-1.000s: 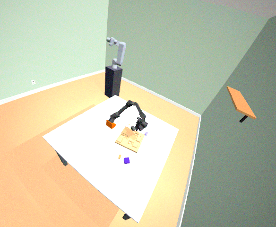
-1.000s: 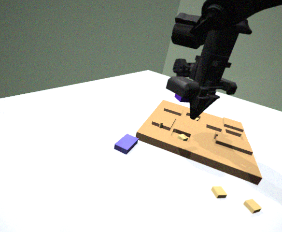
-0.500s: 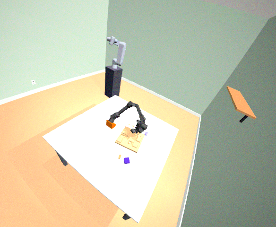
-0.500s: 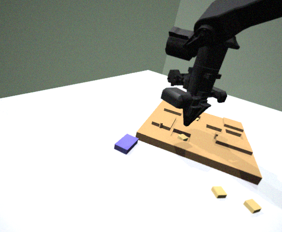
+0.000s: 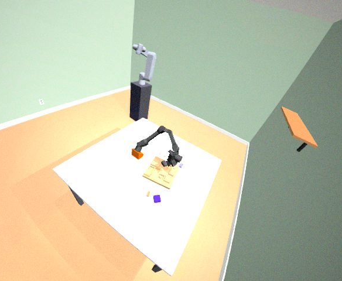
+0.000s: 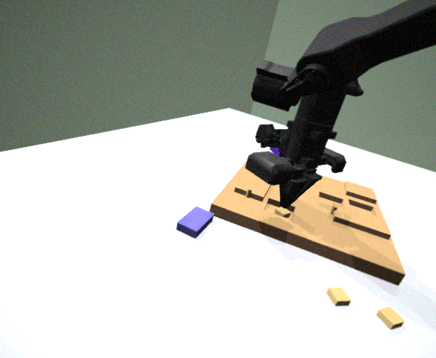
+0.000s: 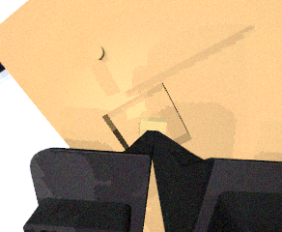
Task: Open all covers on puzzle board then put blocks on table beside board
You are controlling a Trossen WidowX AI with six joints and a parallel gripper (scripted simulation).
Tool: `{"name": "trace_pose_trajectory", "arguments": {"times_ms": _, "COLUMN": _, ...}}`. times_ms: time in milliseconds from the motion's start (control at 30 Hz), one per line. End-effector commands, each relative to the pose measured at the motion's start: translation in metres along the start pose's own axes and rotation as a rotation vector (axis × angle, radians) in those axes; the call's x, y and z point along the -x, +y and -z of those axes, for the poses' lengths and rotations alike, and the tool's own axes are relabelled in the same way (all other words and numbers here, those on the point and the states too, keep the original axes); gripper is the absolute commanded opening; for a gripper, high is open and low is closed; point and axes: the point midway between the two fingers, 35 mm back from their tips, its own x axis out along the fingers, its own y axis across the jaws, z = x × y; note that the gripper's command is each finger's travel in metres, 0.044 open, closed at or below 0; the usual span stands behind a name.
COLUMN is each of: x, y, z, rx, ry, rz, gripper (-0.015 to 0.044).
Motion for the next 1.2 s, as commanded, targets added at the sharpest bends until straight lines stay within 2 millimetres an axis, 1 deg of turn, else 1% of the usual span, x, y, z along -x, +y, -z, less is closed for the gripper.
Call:
{"name": "trace_pose_trajectory", "arguments": {"times_ms": 0, "x": -0.0041, "y": -0.0006, "z": 0.0006, "rx": -0.007, "ry": 0.002, "rz": -0.004, "gripper": 0.0000}}
{"name": "trace_pose_trajectory", "arguments": {"times_ms": 267, "x": -0.0065, "y": -0.0002, "z": 0.0004, "rx": -0.007, "ry": 0.002, "rz": -0.004, "gripper": 0.0000}}
{"name": "trace_pose_trajectory", "arguments": {"times_ms": 533, "x": -0.0096, "y": 0.0028, "z": -0.0045, "rx": -0.007, "ry": 0.002, "rz": -0.004, "gripper": 0.0000}}
{"name": "trace_pose_trajectory", "arguments": {"times_ms": 1167, "x": -0.0097, "y": 0.0025, "z": -0.0047, "rx": -0.011, "ry": 0.002, "rz": -0.004, "gripper": 0.0000}}
